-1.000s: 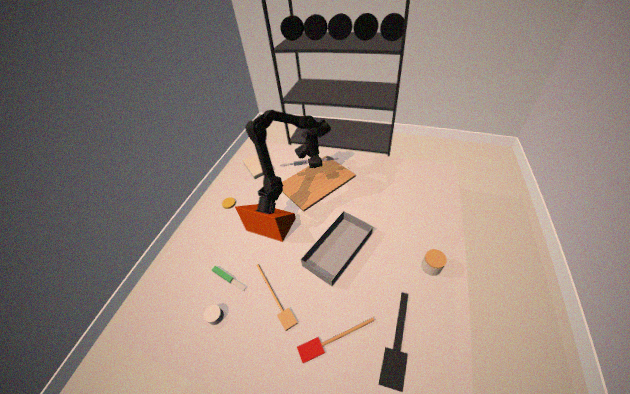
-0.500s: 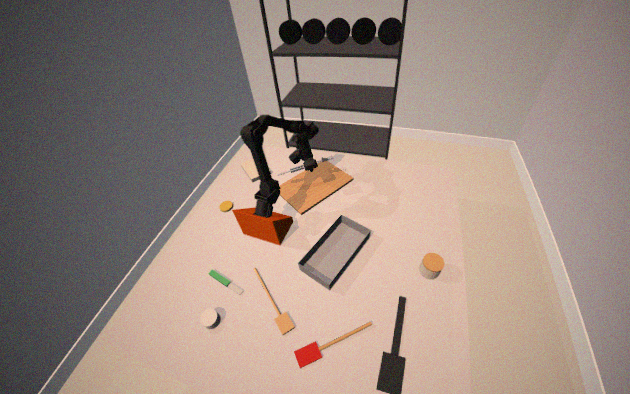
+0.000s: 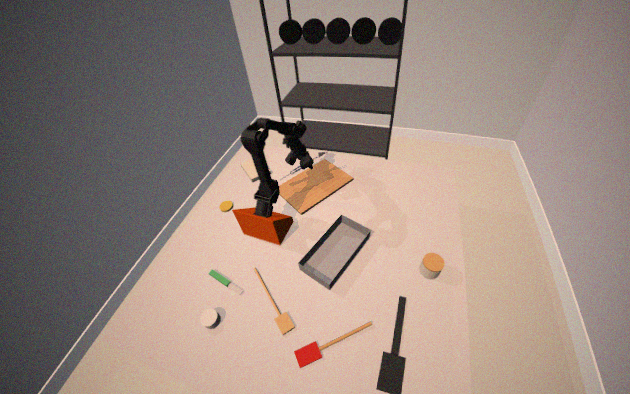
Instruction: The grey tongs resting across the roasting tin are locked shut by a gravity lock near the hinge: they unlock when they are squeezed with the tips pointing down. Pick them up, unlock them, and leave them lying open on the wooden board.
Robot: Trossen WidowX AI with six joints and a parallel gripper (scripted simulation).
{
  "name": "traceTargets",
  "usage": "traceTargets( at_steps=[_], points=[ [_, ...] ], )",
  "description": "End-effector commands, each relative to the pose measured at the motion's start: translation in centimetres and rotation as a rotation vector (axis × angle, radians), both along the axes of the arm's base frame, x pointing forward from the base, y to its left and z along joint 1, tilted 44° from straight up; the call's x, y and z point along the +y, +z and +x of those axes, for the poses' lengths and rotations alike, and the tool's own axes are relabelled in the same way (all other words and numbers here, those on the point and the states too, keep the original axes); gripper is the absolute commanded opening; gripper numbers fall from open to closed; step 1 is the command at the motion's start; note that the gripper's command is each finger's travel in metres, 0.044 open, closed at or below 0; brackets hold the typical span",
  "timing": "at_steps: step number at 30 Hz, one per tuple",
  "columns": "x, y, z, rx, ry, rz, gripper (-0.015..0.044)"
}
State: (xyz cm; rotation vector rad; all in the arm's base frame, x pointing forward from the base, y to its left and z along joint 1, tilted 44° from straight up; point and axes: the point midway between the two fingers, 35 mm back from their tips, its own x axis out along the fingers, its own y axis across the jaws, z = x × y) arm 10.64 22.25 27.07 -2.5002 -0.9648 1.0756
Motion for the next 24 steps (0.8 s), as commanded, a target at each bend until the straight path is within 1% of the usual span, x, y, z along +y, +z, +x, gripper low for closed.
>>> traceTargets(
  at_steps=[1,13,24],
  points=[
    [-0.4,0.5,-0.1,-0.049,-0.043,0.043,-0.0150],
    [-1.9,1.8,-0.7,-0.163,-0.154,0.183,-0.0150],
    [-3.8,2.9,-1.2,-0.224,-0.260,0.337,-0.0150]
  ],
)
